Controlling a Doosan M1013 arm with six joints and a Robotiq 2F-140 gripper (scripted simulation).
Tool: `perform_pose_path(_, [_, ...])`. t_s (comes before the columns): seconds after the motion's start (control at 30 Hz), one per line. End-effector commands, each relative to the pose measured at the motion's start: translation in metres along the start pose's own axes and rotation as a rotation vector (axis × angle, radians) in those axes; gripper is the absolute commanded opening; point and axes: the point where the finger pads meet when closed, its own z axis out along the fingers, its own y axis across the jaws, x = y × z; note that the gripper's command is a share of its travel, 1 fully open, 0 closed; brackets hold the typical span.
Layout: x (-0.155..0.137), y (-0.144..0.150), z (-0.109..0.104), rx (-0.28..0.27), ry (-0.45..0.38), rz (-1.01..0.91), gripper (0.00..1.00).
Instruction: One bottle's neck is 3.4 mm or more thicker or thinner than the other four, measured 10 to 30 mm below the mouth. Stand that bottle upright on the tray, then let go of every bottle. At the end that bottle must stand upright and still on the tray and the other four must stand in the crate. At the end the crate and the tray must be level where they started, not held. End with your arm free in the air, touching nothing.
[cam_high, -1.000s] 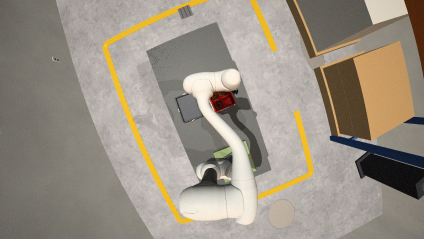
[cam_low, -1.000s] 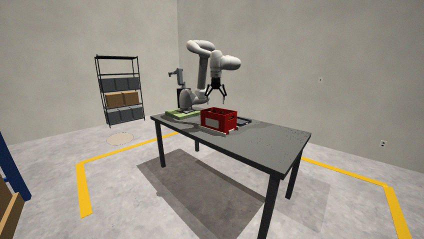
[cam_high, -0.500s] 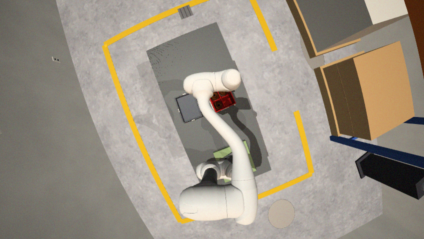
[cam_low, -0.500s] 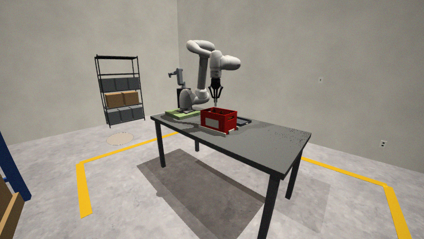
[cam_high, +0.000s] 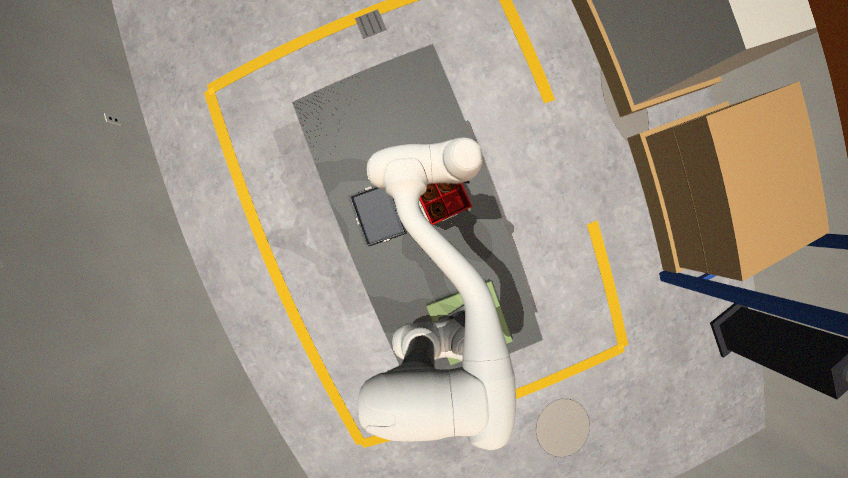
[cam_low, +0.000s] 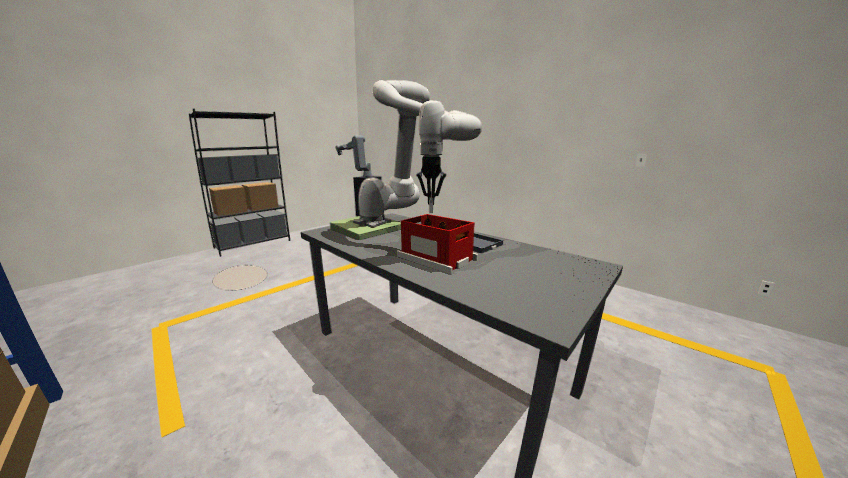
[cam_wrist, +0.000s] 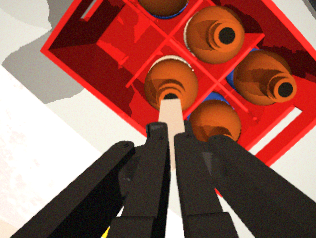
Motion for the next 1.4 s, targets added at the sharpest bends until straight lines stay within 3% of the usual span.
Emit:
perform_pose_path(0.0, [-0.001, -0.0007, -0.0023, -0.006, -0.008, 0.008, 0.0])
perform_pose_path(0.37, [-0.001, -0.0007, -0.0023, -0.006, -0.008, 0.008, 0.0])
perform_pose_path(0.4, [-0.001, -0.0007, -0.0023, -0.006, -0.008, 0.008, 0.38])
perform_pose_path(1.37, [-0.001, -0.0007, -0.0023, -0.006, -0.008, 0.008, 0.38])
